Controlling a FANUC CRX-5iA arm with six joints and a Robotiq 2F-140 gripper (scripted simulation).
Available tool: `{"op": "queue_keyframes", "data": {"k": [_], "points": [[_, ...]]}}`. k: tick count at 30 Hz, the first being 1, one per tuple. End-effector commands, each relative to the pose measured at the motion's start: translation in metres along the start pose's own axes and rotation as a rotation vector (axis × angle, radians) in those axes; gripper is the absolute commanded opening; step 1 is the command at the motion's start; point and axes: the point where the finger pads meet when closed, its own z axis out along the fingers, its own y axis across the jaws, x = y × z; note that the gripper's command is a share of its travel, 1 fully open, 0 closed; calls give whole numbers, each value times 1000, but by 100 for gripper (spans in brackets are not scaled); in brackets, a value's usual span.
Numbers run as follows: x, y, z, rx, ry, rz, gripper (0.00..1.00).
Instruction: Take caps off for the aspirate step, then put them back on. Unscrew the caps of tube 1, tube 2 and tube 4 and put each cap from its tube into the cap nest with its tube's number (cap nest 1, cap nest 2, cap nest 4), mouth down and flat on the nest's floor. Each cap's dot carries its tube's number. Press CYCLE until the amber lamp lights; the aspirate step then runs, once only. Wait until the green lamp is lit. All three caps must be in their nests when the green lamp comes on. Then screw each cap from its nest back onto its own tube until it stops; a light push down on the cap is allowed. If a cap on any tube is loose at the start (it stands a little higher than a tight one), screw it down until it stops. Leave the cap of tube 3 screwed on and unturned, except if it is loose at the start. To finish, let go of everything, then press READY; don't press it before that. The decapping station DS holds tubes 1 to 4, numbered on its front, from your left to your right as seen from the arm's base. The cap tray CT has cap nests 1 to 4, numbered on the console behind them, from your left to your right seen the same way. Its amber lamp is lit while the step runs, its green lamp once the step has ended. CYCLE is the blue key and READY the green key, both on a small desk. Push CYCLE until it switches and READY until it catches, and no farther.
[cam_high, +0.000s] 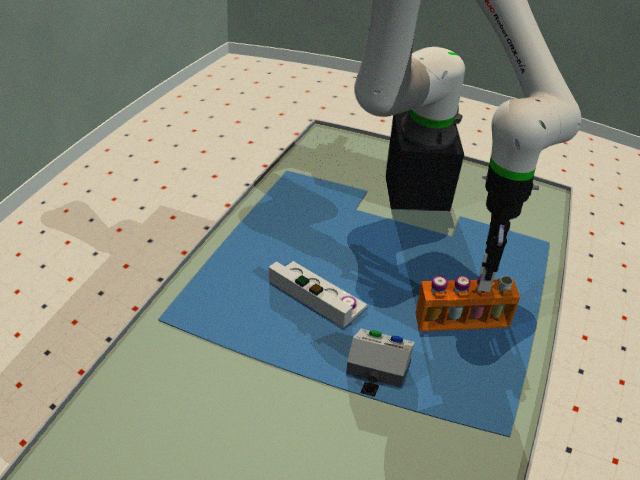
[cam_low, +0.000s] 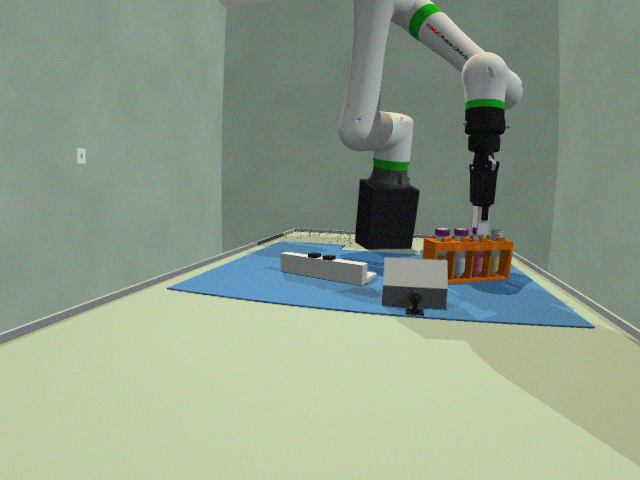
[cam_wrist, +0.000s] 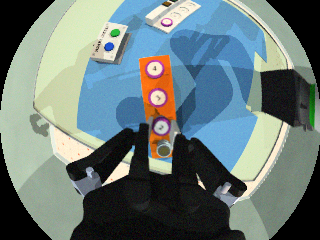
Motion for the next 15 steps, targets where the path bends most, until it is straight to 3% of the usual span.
{"op": "queue_keyframes", "data": {"k": [1, 11, 15], "points": [[0, 0, 0, 0, 0, 0, 0], [0, 0, 0, 0, 0, -500, 0], [0, 0, 0, 0, 0, -524, 0]]}}
